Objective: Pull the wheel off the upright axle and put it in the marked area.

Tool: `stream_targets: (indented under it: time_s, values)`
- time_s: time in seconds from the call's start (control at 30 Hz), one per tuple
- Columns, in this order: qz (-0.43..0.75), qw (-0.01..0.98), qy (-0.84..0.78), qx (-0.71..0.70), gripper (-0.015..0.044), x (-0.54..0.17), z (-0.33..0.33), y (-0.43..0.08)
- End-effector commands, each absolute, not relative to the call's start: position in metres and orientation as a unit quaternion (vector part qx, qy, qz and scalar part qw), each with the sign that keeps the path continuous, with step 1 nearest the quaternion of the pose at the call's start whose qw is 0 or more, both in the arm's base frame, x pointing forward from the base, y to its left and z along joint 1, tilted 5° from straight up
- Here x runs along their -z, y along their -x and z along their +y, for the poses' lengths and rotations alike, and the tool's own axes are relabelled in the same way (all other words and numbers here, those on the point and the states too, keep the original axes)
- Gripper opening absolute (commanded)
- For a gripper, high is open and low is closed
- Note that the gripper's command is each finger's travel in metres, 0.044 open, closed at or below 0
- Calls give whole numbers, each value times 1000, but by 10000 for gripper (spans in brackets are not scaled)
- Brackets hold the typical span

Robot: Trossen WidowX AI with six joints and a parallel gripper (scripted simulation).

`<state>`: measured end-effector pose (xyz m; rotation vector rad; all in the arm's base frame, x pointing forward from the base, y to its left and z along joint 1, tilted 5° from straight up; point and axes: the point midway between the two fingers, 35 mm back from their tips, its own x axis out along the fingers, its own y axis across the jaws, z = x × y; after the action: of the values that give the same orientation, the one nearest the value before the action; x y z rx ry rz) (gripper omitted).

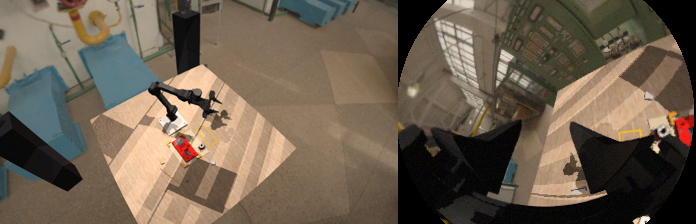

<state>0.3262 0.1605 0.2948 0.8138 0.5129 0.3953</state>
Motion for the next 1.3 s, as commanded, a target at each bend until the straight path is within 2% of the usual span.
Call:
stream_targets:
  time_s: [0.0, 0.27, 0.57, 0.93, 1.27]
  values:
    - [297, 889, -330, -112, 300, -265, 133, -354]
    - [468, 865, -176, 37, 300, -192, 51, -385]
    - [684, 722, -37, 95, 300, -139, -35, -360]
    - [688, 718, -35, 95, 300, -135, -30, -365]
    - [688, 718, -35, 95, 300, -74, -34, -368]
